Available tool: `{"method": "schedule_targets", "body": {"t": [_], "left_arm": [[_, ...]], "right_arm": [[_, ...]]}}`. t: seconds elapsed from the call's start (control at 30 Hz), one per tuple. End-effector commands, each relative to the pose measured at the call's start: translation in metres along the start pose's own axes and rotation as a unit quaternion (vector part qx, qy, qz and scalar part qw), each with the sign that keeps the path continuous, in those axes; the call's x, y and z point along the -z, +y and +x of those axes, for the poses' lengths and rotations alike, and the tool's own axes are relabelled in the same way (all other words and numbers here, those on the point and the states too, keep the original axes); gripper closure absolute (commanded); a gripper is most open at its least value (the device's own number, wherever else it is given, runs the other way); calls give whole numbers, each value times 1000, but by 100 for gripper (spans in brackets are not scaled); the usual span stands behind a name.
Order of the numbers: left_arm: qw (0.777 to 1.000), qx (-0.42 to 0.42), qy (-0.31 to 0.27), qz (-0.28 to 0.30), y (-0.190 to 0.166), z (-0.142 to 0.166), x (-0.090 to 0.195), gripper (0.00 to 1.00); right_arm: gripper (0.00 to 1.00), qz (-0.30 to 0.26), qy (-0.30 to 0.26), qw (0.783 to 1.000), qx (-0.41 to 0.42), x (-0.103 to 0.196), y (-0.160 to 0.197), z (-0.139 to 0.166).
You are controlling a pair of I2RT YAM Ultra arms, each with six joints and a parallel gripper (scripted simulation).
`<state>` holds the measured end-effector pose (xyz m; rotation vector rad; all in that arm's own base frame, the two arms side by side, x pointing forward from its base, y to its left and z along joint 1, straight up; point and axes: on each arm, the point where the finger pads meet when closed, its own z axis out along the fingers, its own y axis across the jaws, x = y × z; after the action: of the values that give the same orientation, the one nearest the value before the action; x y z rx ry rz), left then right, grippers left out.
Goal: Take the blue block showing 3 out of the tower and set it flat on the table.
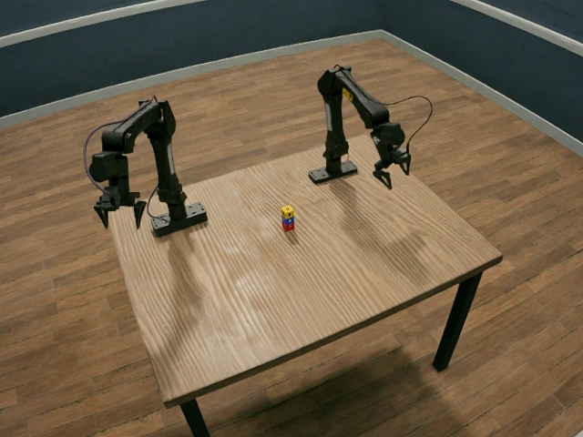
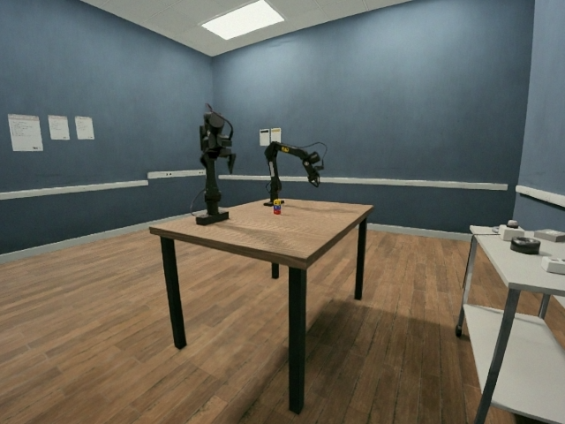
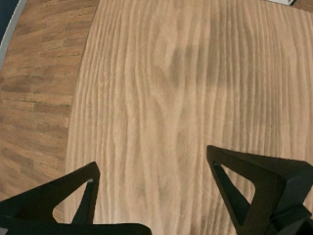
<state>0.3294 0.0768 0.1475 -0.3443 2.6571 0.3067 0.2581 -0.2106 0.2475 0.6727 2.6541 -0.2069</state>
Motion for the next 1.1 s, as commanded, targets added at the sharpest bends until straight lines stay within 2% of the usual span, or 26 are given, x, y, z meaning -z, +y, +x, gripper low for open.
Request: {"method": "schedule_targets", "body": {"t": [0.0,0.6,0.77,0.97,1.03,1.07], "left_arm": [[1000,2,-8,0,0,-4,3,0],[1000,-4,-10,-5,2,-5,3,0],[994,-107,-17,-32,-11,-6,-2,0],[961,-272,-31,-40,-65,0,1,0],[944,-323,-36,-46,-81,3,2,0],[944,-323,-36,-46,-81,3,2,0]], "right_arm": [[0,1,-5,1000,0,2,0,-2],[0,-2,-8,1000,0,2,1,-3],[0,-43,-44,998,33,16,38,-5],[0,-116,-104,980,125,56,112,18],[0,-141,-121,971,153,69,132,29],[0,-141,-121,971,153,69,132,29]]}}
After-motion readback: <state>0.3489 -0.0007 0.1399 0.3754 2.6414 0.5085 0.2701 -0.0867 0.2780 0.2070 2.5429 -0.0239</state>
